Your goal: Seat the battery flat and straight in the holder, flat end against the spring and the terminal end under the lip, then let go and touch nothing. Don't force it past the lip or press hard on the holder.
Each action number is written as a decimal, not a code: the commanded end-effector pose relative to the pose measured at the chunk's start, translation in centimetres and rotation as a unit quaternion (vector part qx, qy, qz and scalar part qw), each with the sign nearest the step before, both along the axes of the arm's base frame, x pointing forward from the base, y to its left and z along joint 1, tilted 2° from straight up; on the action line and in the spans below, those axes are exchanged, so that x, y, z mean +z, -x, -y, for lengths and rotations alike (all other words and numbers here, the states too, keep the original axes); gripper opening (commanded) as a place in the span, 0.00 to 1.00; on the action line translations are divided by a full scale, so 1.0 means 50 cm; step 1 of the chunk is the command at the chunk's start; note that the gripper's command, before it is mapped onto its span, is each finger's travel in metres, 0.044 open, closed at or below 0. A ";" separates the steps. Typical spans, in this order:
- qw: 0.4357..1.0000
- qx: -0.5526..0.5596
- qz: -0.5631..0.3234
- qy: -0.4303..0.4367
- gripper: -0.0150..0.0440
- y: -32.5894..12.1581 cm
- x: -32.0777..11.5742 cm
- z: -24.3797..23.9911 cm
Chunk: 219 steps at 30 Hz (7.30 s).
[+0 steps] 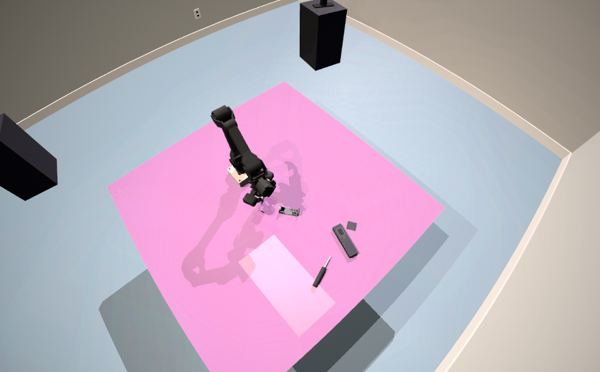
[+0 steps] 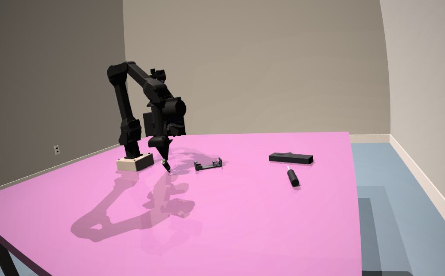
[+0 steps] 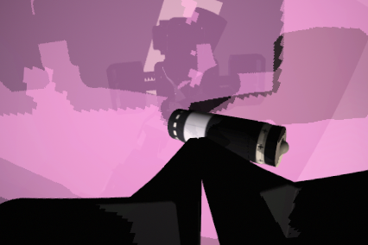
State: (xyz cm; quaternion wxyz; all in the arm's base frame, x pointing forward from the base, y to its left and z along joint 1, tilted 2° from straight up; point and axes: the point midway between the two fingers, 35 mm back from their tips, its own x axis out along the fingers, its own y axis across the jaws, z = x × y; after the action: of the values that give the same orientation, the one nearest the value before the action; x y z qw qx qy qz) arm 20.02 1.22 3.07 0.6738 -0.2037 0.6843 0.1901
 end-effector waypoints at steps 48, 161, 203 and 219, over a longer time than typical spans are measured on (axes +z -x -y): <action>0.710 -0.703 0.020 0.007 0.63 -0.031 0.029 0.047; 0.210 -0.977 0.024 0.000 0.36 -0.235 0.079 -0.140; 0.144 -0.975 0.118 0.119 0.36 -0.246 -0.005 -0.160; 0.142 -0.965 0.151 0.162 0.36 -0.252 -0.020 -0.166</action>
State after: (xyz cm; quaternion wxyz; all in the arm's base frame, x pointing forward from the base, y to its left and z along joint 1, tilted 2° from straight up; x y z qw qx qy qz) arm 32.49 9.50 2.26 0.3452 0.5037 0.2302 -0.7577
